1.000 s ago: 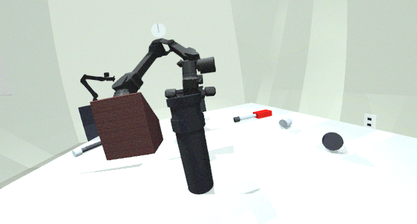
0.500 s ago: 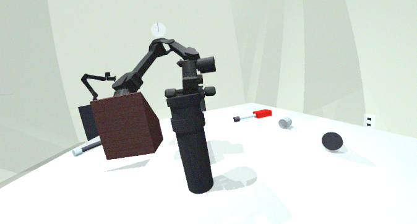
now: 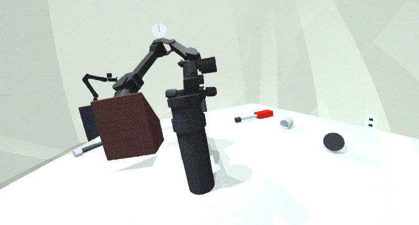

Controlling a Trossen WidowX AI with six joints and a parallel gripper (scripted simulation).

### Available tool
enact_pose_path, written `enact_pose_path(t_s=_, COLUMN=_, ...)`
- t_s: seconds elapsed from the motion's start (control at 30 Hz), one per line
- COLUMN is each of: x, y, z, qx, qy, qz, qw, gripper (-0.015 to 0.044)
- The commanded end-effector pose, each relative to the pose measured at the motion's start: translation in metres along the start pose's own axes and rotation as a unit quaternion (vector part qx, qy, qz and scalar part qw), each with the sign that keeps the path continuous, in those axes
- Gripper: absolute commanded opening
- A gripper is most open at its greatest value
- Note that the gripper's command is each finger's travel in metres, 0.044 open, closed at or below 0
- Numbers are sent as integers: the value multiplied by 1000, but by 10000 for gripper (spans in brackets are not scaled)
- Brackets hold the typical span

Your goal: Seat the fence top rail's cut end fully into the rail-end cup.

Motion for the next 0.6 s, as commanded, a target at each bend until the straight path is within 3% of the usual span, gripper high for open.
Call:
enact_pose_path(t_s=0.0, x=-4, y=1, z=-3, qx=-5, qy=-8, qz=-2, qw=1000, gripper=0)
enact_pose_path(t_s=0.57, x=0, y=0, z=0, qx=0, qy=0, qz=0, qw=1000, gripper=0)
Point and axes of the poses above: the point midway between the two fingers, 35 mm back from their tips, its own z axis out along the fingers, its own y axis across the jaws, x = y × z, the point moved 8 cm from there along -z, back along the fingers, and after that the axes turned 5 degrees about -z, right-handed, at the moved point
